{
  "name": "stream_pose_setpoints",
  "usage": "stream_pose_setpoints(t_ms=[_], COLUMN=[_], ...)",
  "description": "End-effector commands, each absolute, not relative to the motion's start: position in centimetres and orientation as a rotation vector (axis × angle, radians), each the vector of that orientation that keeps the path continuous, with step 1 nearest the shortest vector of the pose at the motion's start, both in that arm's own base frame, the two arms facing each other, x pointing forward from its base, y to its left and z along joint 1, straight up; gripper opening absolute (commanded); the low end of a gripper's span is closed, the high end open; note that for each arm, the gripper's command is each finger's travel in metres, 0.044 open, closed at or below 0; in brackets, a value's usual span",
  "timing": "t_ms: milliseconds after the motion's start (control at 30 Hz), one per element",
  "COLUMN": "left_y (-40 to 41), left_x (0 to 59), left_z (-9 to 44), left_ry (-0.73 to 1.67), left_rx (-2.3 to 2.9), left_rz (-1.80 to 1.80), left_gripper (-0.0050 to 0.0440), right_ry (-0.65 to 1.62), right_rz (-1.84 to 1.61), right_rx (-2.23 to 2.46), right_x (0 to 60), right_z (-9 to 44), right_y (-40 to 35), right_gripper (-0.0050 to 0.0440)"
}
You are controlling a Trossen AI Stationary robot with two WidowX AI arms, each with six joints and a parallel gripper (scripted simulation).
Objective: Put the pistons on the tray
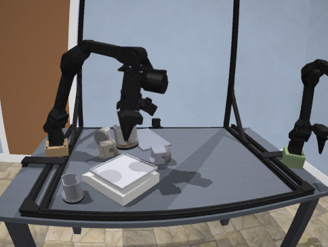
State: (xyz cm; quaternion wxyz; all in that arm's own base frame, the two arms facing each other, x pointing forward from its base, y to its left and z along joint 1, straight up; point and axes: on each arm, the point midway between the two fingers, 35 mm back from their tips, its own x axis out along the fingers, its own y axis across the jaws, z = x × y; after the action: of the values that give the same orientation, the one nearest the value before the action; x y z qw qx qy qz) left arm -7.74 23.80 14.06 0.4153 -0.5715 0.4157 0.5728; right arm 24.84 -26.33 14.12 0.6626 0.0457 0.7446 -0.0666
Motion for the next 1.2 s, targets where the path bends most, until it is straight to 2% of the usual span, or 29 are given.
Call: stream_pose_setpoints(t_ms=[0, 1167], left_y=[23.78, 23.78], left_x=[-7.71, -7.71], left_z=[14.06, 14.06], left_ry=[1.044, 1.044], left_rx=[-1.436, -1.436], left_rz=[1.436, 1.436], left_gripper=[0.044, 0.044], right_ry=[1.699, 1.743], right_rz=[-0.078, 0.495], right_rx=[0.011, -0.636], right_x=[25.03, 24.96], right_z=[14.33, 14.02], right_y=[-26.43, -26.47], right_gripper=[0.0158, 0.0158])
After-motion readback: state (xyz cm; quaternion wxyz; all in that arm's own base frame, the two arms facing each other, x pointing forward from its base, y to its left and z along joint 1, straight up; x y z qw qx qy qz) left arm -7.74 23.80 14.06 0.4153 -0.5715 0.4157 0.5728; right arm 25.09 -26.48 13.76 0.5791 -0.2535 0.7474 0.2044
